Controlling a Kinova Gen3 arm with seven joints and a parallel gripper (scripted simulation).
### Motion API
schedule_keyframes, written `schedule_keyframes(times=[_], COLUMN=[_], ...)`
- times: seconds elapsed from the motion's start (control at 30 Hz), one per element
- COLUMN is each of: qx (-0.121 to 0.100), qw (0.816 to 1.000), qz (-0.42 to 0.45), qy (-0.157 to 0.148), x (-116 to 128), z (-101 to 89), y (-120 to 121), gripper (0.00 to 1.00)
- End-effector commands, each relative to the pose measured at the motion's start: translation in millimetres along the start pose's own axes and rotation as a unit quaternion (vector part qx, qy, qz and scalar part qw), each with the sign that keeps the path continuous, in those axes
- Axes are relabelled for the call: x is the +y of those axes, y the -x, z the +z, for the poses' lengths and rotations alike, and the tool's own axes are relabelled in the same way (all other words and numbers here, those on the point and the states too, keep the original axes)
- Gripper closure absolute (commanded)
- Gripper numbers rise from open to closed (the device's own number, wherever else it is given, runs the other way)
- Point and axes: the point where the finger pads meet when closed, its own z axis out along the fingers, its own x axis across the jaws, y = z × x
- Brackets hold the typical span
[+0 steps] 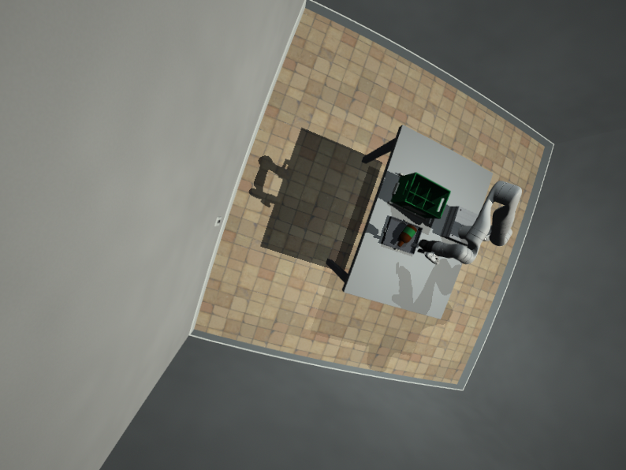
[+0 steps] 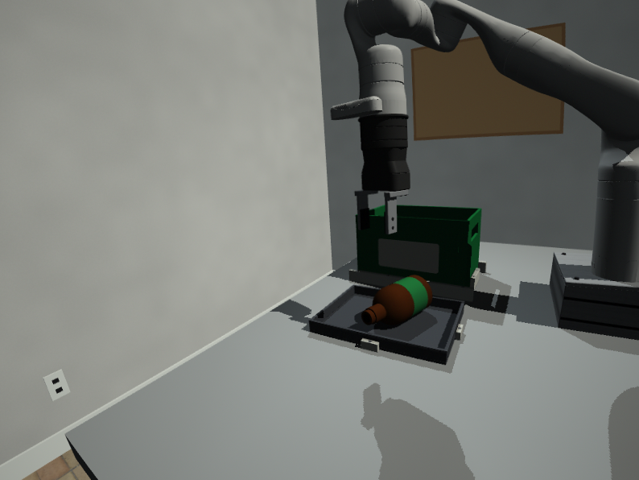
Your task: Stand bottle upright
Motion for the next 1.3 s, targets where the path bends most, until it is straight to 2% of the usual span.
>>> schedule_keyframes(times=[0.0, 0.6, 0.63, 1.27], qx=[0.0, 0.001, 0.001, 0.001], qw=[1.0, 1.0, 1.0, 1.0], qz=[0.002, 0.007, 0.007, 0.007], qy=[0.0, 0.003, 0.003, 0.003], x=[0.8, 4.0, 4.0, 4.0], z=[1.0, 6.0, 6.0, 6.0], y=[-1.6, -6.7, -6.7, -6.7], gripper=[0.0, 0.0, 1.0, 1.0])
